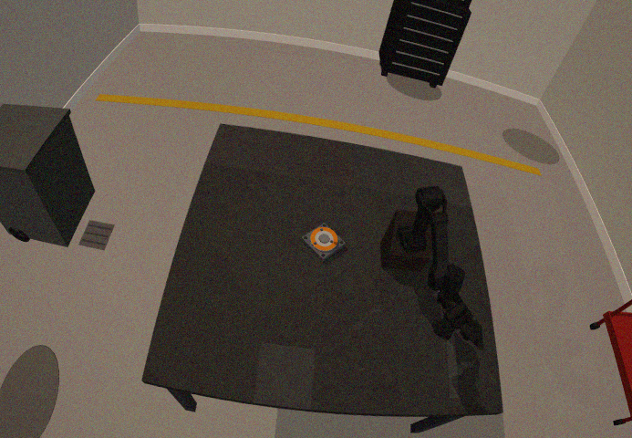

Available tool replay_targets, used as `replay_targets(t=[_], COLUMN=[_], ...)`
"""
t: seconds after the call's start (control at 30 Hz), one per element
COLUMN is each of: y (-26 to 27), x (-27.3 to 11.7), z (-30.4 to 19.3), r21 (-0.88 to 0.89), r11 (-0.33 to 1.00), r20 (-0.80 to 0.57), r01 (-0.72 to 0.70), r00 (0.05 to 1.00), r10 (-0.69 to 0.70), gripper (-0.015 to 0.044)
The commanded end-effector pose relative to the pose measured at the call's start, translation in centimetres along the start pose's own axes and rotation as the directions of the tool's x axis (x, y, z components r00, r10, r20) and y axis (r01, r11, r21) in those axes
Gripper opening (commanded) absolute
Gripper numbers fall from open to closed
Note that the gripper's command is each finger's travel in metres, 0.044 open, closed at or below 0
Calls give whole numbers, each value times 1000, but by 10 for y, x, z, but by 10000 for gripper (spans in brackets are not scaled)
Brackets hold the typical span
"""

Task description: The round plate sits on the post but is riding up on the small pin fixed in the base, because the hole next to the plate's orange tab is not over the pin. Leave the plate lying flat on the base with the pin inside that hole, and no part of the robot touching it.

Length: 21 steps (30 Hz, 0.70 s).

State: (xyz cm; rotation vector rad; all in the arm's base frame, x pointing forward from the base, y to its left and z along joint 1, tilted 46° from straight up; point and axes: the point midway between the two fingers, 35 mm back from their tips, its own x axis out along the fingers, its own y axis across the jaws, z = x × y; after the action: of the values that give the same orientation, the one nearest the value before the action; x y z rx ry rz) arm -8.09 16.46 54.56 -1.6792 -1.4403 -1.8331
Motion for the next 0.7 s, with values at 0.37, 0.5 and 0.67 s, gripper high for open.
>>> replay_targets(t=[0.37, 0.5, 0.67], y=[-48, -52, -39], x=[-34, -65, -118], z=[154, 209, 273], r21=[-505, -534, -503], r11=[732, 567, 337], r20=[420, 572, 750], r01=[457, 628, 796], r00=[871, 761, 596], r10=[-254, -305, -288], gripper=[85, 0, 0])
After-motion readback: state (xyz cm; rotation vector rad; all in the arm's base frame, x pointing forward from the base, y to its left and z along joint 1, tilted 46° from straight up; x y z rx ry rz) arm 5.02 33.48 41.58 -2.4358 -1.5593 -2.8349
